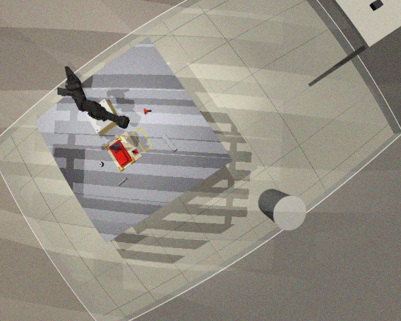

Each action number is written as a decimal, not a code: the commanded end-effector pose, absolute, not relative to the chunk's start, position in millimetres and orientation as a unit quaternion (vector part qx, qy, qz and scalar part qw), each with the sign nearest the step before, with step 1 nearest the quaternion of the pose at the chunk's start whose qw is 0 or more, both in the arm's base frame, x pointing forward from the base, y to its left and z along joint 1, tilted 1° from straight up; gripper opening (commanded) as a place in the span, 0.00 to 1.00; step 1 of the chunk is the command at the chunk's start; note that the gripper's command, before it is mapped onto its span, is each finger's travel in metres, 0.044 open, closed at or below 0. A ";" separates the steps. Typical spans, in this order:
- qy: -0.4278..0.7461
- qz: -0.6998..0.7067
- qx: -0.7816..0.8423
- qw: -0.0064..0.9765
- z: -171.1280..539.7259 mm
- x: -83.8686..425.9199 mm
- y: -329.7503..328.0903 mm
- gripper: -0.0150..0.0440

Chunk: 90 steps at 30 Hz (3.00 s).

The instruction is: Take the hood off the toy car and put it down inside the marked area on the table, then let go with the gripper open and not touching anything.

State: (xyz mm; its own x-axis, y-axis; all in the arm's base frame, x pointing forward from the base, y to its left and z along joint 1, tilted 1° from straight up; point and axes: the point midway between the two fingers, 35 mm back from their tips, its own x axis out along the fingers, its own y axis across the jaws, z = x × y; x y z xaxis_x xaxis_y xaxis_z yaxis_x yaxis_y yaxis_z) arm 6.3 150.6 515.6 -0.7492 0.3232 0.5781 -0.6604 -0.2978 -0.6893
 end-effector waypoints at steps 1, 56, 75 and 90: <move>-0.504 0.789 0.169 0.308 516.1 4.3 149.4 0.67; -0.494 0.390 0.235 -0.740 303.3 160.3 -303.8 1.00; -0.589 0.103 0.100 -0.795 143.4 328.8 -170.7 1.00; -0.698 -0.025 0.043 -0.715 61.3 347.7 -53.1 1.00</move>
